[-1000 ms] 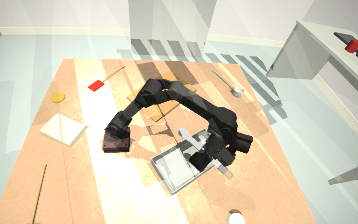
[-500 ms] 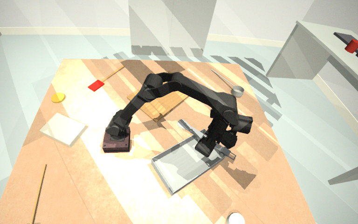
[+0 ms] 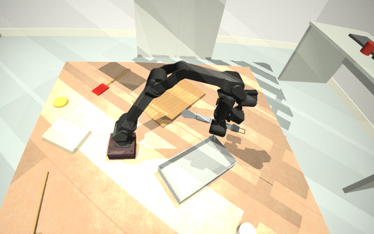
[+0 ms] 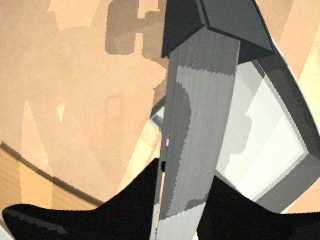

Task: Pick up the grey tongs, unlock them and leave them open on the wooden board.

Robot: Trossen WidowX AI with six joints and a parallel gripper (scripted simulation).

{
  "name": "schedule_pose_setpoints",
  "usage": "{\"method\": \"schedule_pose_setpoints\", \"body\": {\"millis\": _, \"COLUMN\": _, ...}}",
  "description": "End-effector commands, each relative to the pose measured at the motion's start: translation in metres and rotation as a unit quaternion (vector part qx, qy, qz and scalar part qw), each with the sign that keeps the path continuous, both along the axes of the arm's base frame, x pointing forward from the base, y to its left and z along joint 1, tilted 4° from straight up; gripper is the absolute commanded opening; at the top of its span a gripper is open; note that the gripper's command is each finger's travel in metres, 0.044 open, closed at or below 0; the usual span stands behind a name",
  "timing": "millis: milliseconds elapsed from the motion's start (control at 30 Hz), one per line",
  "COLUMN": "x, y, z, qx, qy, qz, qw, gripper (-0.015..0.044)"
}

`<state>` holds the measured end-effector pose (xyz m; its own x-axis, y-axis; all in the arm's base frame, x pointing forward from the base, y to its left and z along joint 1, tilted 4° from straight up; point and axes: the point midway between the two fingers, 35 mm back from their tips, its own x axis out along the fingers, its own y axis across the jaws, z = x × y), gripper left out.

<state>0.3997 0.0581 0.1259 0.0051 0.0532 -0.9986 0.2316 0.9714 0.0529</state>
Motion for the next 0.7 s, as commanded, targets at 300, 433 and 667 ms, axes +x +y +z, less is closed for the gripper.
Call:
{"method": "schedule_pose_setpoints", "body": {"millis": 300, "x": -0.027, "y": 0.086, "z": 0.029, "qx": 0.010, "qy": -0.010, "qz": 0.141, "qw": 0.990, "gripper": -0.0150}}
{"method": "schedule_pose_setpoints", "body": {"millis": 433, "x": -0.032, "y": 0.096, "z": 0.032, "qx": 0.011, "qy": -0.011, "qz": 0.157, "qw": 0.987, "gripper": -0.0150}}
{"method": "schedule_pose_setpoints", "body": {"millis": 667, "x": -0.041, "y": 0.114, "z": 0.033, "qx": 0.012, "qy": -0.012, "qz": 0.186, "qw": 0.982, "gripper": -0.0150}}
